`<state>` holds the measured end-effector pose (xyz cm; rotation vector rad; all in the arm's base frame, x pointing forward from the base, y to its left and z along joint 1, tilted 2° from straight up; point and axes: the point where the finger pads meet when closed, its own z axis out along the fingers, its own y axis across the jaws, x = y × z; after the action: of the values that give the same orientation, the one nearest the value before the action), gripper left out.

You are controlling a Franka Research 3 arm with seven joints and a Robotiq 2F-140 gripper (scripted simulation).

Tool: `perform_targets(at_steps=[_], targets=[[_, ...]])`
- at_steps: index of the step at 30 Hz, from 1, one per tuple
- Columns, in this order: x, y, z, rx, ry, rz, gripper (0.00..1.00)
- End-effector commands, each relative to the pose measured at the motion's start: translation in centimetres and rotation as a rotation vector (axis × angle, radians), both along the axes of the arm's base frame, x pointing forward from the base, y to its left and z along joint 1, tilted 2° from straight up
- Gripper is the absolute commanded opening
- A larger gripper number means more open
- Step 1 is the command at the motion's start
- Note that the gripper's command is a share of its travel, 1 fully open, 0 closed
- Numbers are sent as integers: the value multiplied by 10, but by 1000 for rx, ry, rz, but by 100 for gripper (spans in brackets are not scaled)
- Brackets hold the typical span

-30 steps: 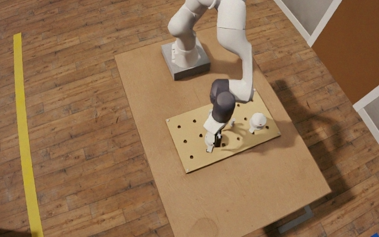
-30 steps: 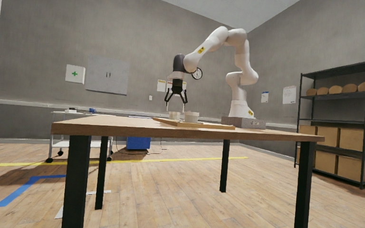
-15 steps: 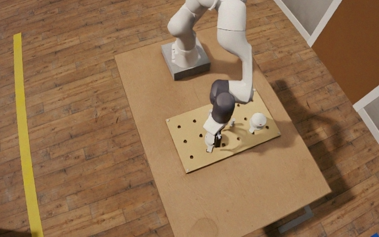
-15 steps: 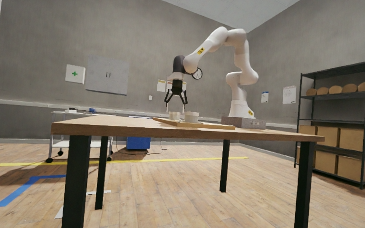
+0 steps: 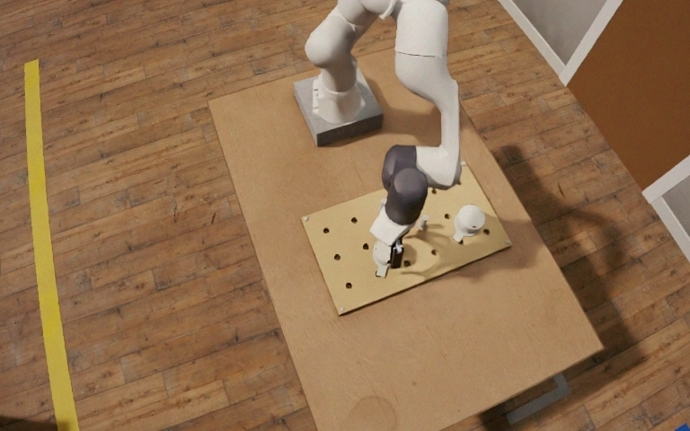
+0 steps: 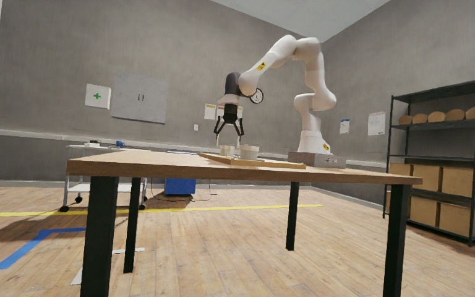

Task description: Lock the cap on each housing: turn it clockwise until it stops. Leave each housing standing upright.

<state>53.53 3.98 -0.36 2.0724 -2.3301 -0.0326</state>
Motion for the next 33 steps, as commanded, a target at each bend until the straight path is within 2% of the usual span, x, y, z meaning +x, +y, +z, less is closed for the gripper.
perform_targets(at_steps=[1,27,28,33], targets=[[1,-1,-1,-1,-2,2,78],[1,-1,-1,-1,-2,2,78],[1,-1,-1,-1,-2,2,10],[1,-1,-1,-1,-2,2,10]])
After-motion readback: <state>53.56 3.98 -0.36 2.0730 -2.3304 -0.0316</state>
